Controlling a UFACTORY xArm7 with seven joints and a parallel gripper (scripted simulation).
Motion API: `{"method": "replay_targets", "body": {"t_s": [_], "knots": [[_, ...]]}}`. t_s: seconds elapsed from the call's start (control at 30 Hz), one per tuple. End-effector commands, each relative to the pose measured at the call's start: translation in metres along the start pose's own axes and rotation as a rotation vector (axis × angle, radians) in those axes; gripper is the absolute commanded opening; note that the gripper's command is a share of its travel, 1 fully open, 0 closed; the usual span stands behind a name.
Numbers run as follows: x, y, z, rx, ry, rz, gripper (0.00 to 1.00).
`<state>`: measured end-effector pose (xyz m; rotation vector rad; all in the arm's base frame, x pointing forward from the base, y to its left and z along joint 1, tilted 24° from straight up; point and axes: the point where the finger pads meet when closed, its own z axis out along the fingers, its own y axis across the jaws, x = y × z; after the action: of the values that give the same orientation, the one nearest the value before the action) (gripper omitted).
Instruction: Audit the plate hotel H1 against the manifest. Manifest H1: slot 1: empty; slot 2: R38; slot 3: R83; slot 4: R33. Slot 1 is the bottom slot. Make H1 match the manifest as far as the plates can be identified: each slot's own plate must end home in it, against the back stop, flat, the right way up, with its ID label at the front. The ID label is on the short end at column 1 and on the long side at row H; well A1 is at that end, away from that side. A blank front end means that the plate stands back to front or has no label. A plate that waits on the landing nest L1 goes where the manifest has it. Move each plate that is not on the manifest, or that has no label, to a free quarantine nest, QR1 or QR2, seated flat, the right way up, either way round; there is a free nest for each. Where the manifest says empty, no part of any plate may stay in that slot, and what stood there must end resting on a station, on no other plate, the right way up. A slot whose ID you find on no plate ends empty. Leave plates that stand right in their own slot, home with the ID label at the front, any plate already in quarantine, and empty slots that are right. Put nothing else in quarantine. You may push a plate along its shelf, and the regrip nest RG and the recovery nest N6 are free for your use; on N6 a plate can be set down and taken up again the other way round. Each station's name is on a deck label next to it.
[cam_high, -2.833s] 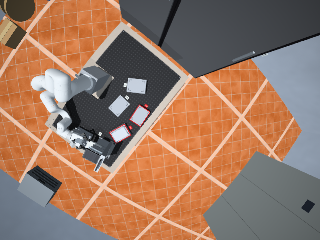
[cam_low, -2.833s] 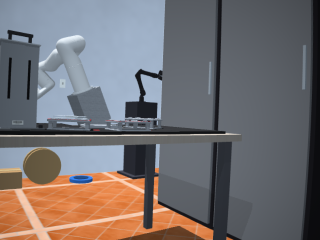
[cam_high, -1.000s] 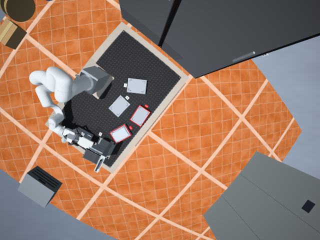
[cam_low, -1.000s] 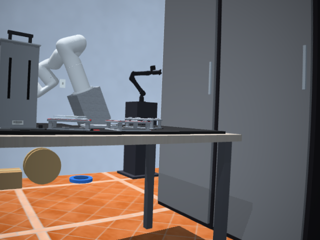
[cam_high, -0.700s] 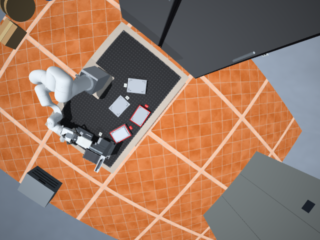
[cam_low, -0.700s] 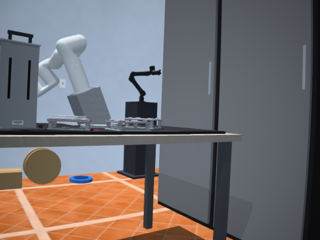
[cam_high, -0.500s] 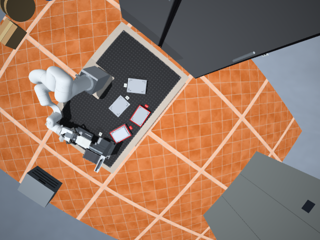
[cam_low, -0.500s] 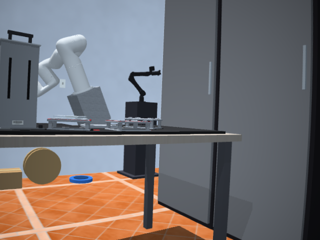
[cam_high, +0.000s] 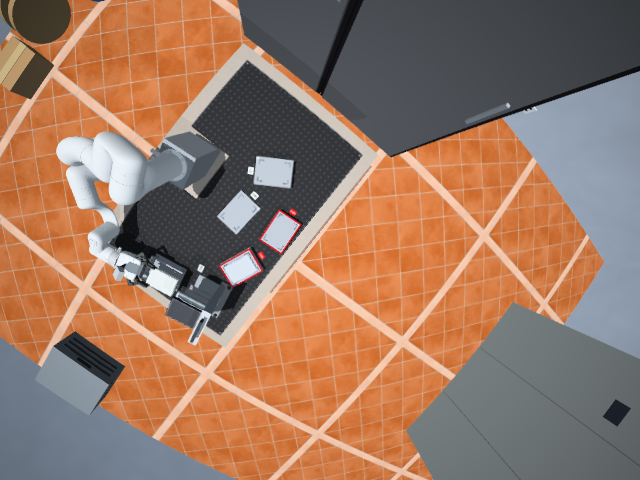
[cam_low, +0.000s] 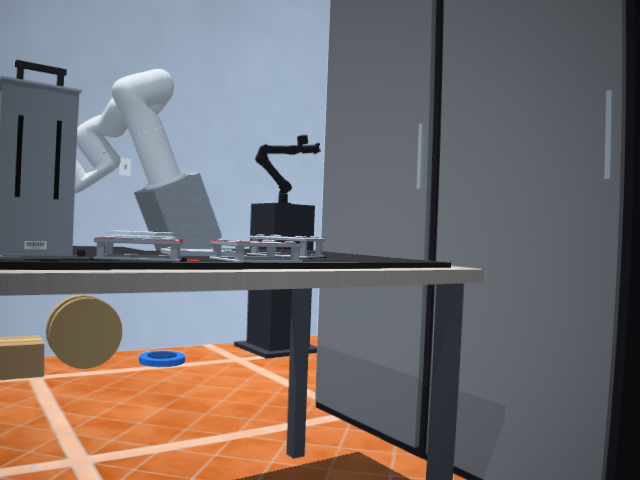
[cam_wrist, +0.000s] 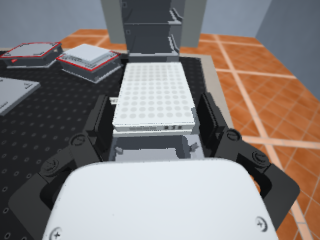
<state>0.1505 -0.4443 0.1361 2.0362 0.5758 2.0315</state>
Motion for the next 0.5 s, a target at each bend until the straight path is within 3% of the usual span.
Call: {"method": "replay_targets", "body": {"t_s": [0.0,0.47], "knots": [[0.001,0.0,-0.007,0.001,0.0,-0.003,0.0],[0.001,0.0,-0.025,0.001,0.0,-0.003,0.0]]}}
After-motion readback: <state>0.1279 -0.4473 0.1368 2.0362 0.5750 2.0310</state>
